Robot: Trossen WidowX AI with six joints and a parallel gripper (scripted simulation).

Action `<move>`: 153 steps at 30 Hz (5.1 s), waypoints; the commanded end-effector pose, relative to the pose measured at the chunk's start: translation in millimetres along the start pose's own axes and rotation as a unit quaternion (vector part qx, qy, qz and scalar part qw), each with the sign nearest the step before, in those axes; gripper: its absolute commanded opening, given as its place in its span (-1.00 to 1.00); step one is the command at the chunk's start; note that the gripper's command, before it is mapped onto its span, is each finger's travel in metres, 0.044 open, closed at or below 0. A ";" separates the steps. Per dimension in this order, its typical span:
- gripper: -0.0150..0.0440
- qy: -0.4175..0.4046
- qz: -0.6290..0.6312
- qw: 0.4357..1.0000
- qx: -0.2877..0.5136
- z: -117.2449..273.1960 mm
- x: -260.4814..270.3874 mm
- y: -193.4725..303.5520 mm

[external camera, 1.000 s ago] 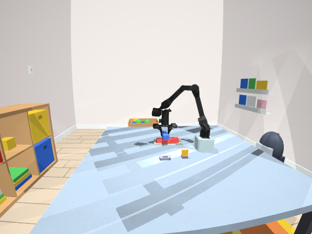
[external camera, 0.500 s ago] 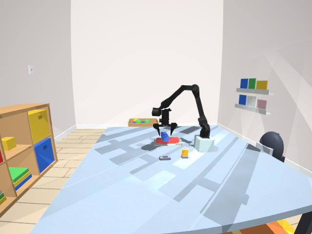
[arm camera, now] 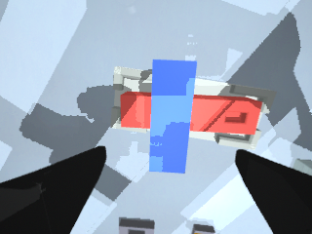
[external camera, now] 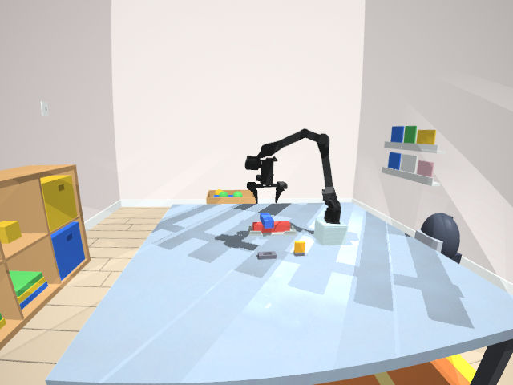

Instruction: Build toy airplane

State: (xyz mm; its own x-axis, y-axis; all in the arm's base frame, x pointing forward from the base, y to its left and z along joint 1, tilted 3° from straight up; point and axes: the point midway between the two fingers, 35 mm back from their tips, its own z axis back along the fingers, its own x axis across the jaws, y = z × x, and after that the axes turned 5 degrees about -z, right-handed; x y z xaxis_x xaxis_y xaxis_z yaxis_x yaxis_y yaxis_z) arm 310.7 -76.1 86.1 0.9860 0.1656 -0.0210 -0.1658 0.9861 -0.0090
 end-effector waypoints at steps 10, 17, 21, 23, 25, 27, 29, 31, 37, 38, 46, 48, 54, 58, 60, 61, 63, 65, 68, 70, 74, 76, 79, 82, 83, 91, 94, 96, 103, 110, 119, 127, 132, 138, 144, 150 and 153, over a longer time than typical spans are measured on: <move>1.00 0.000 0.502 0.865 -0.003 3.5 1.4 -0.7; 1.00 0.000 0.673 0.740 -0.003 4.2 1.7 -0.7; 1.00 0.000 0.673 0.740 -0.003 4.2 1.7 -0.7; 1.00 0.000 0.673 0.740 -0.003 4.2 1.7 -0.7; 1.00 0.000 0.673 0.740 -0.003 4.2 1.7 -0.7; 1.00 0.000 0.673 0.740 -0.003 4.3 2.0 1.9; 1.00 -0.001 0.673 0.740 -0.003 4.9 3.9 23.0; 1.00 -0.002 0.673 0.740 -0.002 5.5 3.8 55.1; 1.00 -0.005 0.673 0.740 0.000 5.1 -15.6 143.8; 1.00 -0.006 0.673 0.740 0.001 4.7 -21.4 157.2; 1.00 -0.005 0.673 0.740 0.007 -1.5 -86.7 242.8; 1.00 -0.004 0.673 0.740 0.008 -3.0 -99.7 252.7; 1.00 -0.004 0.673 0.740 0.008 -39.8 -100.2 255.4; 1.00 -0.004 0.673 0.740 0.008 -60.4 -101.8 254.8; 1.00 -0.004 0.673 0.740 0.008 -60.4 -101.8 254.8; 1.00 -0.004 0.673 0.740 0.008 -60.4 -101.8 254.8; 1.00 -0.004 0.673 0.740 0.008 -65.3 -101.8 254.9; 1.00 -0.004 0.673 0.740 0.008 -74.3 -101.9 255.0; 1.00 -0.004 0.673 0.740 0.008 -75.8 -101.9 255.1; 1.00 -0.004 0.673 0.739 0.008 -78.0 -101.8 255.2; 1.00 -0.004 0.674 0.739 0.008 -84.6 -101.5 255.6; 1.00 -0.004 0.674 0.739 0.008 -87.8 -101.4 255.8; 1.00 -0.003 0.674 0.738 0.008 -92.7 -101.2 256.0; 1.00 -0.004 0.674 0.739 0.008 -97.5 -101.2 256.1; 1.00 -0.004 0.674 0.739 0.008 -99.1 -101.2 256.2; 1.00 -0.004 0.674 0.739 0.008 -111.8 -101.5 256.2; 1.00 -0.004 0.673 0.739 0.008 -116.5 -101.8 256.0; 1.00 -0.004 0.673 0.739 0.008 -119.6 -102.0 255.9; 1.00 -0.004 0.673 0.740 0.008 -127.9 -102.9 255.5; 0.38 -0.004 0.673 0.740 0.008 -127.9 -102.9 255.5; -0.29 -0.004 0.673 0.740 0.008 -127.9 -102.9 255.5; -0.49 -0.007 0.674 0.739 0.008 -126.6 -101.6 256.5; -0.49 -0.029 0.677 0.736 0.005 -116.6 -92.6 263.3; -0.49 -0.040 0.678 0.734 0.003 -104.5 -86.8 267.3; -0.49 -0.035 0.678 0.735 0.004 -88.2 -86.0 267.2; -0.49 -0.029 0.677 0.736 0.005 -71.3 -86.3 266.3; -0.49 -0.026 0.676 0.736 0.005 -62.6 -86.9 265.5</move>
State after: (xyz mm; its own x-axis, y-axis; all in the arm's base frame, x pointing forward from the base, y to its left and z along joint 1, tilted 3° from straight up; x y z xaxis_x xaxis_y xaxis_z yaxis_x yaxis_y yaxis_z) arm 178.6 169.6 14.2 -0.0763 0.9966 0.0310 -0.9971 -0.0762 -0.0048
